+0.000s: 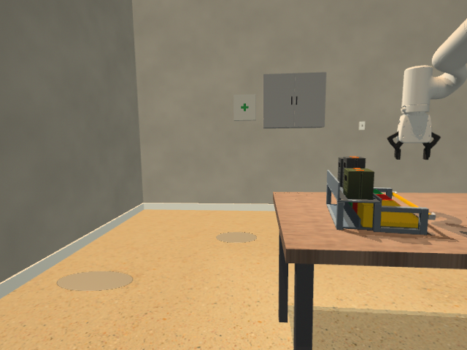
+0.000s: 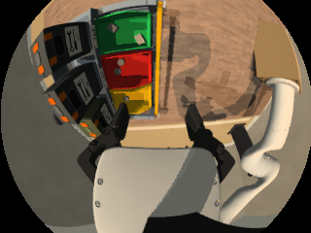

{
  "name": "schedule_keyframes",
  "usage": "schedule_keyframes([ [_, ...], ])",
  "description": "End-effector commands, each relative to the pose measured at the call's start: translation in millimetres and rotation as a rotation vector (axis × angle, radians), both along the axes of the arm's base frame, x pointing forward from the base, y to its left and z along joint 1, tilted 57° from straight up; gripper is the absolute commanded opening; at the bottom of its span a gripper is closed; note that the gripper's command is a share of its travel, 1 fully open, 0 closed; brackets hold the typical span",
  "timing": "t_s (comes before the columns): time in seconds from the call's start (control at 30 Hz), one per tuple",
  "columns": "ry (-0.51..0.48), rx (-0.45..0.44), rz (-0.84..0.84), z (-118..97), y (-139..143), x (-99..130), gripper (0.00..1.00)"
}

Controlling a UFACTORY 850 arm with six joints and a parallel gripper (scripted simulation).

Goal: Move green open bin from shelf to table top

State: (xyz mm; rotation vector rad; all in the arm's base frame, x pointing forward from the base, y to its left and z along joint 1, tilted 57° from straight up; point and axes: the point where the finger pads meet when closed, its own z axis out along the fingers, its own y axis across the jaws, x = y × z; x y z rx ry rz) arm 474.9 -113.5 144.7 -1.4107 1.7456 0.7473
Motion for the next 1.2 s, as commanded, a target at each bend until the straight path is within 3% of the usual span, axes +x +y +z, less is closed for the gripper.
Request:
schedule_keyframes([
  [0.0,-0.001,-0.001,-0.001,1.3,-2.1,0.1,1.0],
  [1.0,-0.001,-0.001,-0.001,2.2,-3.6,-0.3,1.0],
  [1.17,-0.001,-0.001,-0.001,-27.7,41.3,10.5,1.0],
])
